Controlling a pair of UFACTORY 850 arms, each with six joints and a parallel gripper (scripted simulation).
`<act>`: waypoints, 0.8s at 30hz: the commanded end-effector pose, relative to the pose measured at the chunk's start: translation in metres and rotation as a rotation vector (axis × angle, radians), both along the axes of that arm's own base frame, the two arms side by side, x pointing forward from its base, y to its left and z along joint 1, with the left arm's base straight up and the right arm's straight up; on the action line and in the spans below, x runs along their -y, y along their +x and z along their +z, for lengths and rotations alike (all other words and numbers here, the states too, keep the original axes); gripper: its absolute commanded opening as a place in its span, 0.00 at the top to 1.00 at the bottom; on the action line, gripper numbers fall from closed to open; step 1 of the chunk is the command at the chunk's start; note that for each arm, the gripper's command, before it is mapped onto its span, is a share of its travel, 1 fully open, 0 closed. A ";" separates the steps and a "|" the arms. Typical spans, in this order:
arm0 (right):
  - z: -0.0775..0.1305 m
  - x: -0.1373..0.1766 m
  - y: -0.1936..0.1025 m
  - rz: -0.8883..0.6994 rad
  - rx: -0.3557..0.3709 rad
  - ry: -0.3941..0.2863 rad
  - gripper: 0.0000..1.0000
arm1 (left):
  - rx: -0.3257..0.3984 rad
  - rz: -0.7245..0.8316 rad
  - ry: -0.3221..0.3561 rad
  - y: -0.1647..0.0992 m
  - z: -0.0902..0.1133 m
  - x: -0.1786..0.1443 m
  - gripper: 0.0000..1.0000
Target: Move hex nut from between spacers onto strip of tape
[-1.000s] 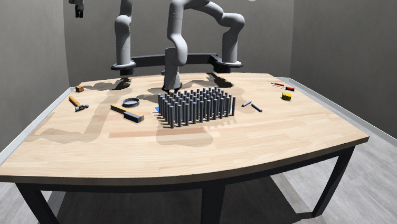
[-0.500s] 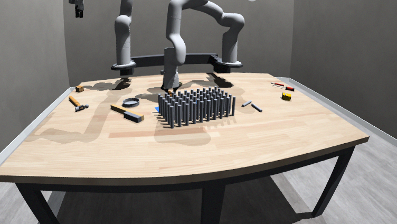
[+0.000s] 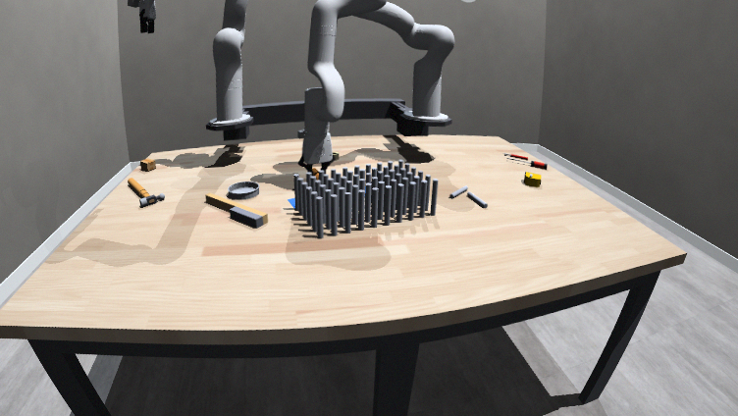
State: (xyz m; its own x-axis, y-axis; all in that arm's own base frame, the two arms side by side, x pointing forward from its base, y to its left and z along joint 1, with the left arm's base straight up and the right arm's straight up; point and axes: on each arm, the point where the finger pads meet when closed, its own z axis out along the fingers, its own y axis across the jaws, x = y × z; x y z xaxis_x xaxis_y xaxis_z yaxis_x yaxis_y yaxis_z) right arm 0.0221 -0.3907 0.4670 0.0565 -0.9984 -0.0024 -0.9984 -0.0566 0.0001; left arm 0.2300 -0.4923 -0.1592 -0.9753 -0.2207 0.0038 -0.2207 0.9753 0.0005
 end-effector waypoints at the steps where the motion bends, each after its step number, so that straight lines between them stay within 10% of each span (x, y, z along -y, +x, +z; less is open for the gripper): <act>1: 0.001 0.000 0.000 0.000 0.000 -0.002 0.00 | 0.001 0.000 -0.001 0.000 0.001 0.001 1.00; 24: 0.001 0.000 0.000 0.000 0.000 -0.002 0.00 | 0.001 0.000 -0.001 -0.006 0.001 0.002 1.00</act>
